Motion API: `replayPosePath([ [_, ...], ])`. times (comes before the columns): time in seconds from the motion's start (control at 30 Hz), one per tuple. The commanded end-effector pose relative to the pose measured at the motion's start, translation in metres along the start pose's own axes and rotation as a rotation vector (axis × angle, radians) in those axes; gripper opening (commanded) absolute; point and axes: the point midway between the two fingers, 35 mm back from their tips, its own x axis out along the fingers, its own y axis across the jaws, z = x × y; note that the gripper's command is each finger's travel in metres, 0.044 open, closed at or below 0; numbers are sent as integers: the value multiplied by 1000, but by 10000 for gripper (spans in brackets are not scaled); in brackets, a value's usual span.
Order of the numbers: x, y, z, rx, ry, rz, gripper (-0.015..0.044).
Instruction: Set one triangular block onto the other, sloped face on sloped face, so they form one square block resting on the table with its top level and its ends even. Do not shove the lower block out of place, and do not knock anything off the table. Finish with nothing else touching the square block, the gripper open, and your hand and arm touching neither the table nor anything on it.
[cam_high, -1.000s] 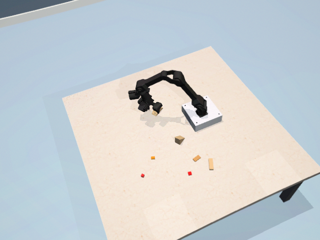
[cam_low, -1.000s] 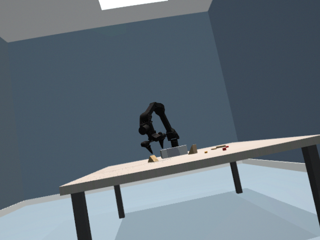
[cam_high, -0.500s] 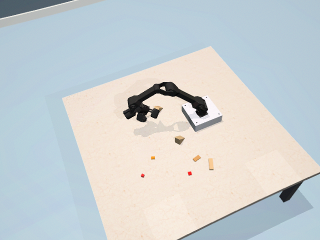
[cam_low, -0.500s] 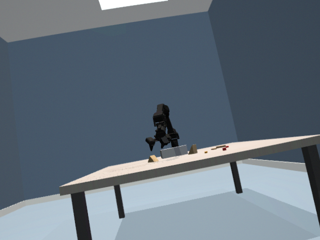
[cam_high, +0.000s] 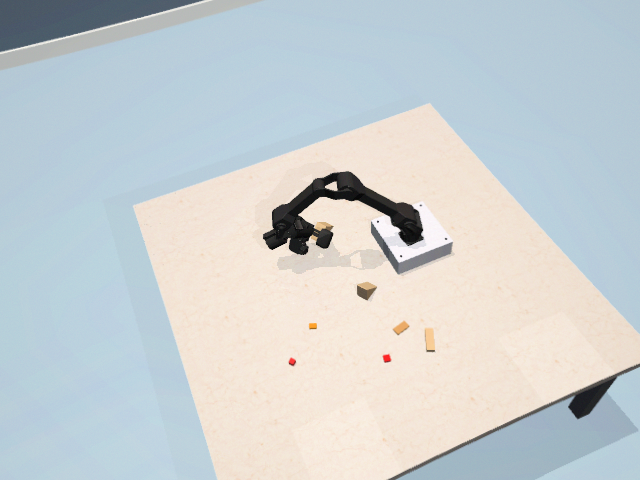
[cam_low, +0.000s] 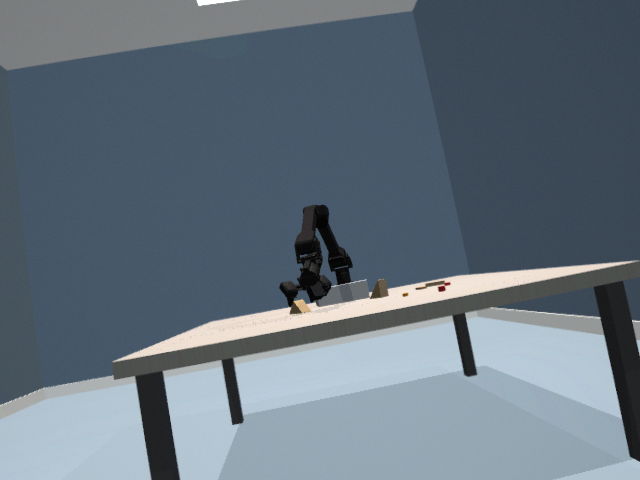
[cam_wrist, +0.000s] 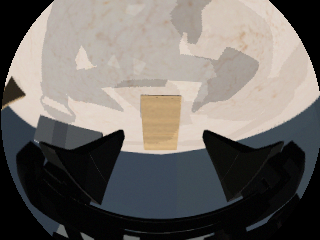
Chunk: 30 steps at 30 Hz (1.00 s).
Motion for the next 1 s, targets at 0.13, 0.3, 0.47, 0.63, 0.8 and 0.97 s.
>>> replayPosePath([
  [0.13,29,3,-2,5,31,2,440],
  [0.3,28,4,-2,5,31,2,440],
  [0.47,27,4,-2,9,26,6,414],
  [0.63,27,4,-2,9,26,6,282],
  [0.8,27,4,-2,9,26,6,151],
  [0.97,27,4,-2,9,26,6,118],
])
